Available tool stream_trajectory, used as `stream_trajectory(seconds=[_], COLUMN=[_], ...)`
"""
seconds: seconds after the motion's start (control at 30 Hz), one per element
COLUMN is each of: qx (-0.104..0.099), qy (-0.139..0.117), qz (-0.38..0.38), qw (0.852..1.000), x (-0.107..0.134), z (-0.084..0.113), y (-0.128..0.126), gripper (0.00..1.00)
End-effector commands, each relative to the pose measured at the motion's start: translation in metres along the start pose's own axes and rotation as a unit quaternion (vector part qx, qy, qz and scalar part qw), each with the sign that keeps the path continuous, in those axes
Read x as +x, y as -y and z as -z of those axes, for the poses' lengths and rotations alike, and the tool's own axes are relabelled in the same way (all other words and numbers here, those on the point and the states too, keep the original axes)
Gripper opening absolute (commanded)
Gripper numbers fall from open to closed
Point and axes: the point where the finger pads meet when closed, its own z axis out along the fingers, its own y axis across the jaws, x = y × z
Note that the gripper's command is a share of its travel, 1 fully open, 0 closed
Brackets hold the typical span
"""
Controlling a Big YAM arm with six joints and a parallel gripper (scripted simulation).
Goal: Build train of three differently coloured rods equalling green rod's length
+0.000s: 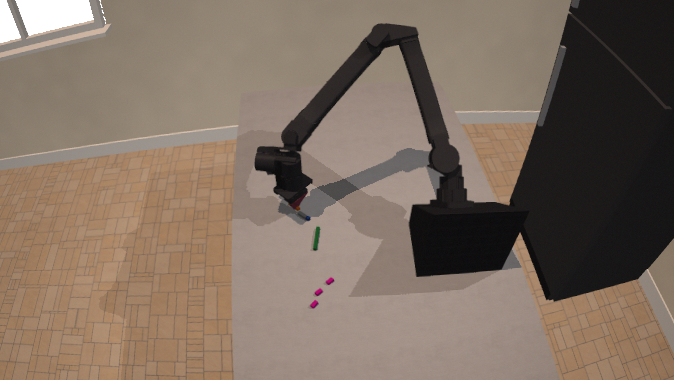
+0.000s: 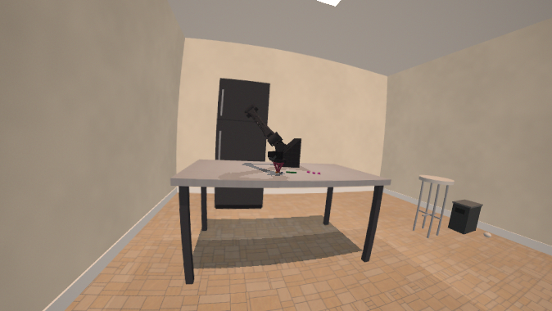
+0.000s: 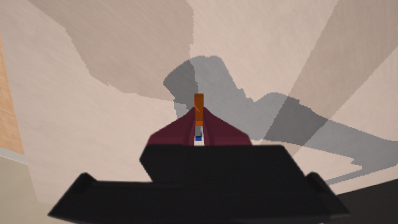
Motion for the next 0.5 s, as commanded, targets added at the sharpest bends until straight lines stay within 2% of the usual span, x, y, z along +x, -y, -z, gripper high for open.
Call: stream_trajectory(seconds=[0.0,0.47], qx=[-0.010,-0.008], qy=[0.014,0.010], qz=[-0.003,0.003], qw=[1.000,1.000], x=[-0.0188,-0.0139], z=[0.0105,0.0083], y=[-0.0064,-0.0071], gripper=[0.04,0.04])
